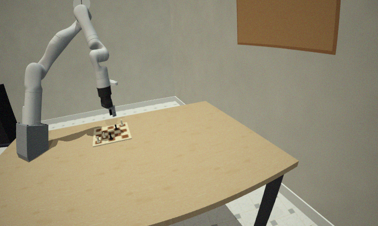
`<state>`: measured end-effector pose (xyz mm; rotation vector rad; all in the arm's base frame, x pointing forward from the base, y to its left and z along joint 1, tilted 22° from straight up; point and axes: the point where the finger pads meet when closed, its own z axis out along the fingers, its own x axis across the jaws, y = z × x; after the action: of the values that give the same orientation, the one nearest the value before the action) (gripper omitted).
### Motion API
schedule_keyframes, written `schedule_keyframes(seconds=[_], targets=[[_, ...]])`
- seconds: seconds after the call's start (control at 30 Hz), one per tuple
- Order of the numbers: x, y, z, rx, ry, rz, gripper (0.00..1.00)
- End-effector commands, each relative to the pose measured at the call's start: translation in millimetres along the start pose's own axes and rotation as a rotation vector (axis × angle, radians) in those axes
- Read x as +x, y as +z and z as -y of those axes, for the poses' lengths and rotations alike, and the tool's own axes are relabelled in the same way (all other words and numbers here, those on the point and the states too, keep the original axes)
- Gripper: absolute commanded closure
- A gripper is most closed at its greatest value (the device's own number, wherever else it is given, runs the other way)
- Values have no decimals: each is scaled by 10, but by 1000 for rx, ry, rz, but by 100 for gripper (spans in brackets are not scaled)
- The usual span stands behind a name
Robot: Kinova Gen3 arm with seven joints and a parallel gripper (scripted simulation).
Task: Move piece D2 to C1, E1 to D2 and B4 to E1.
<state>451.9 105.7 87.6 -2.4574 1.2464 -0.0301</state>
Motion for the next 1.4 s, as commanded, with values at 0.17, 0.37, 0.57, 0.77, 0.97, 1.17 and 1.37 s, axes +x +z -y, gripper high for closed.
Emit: schedule_keyframes(seconds=[0.17,0.37,0.57,0.77,0.97,1.17,1.37], targets=[[4,-1,5,1,0,-1,32],[4,29,6,1,1,-1,32],[3,85,8,0,1,-1,32],[2,136,10,0,1,-1,32],[1,225,14,0,1,-1,32],[0,319,17,0,1,-1,32],[-1,376,20,0,1,-1,32]])
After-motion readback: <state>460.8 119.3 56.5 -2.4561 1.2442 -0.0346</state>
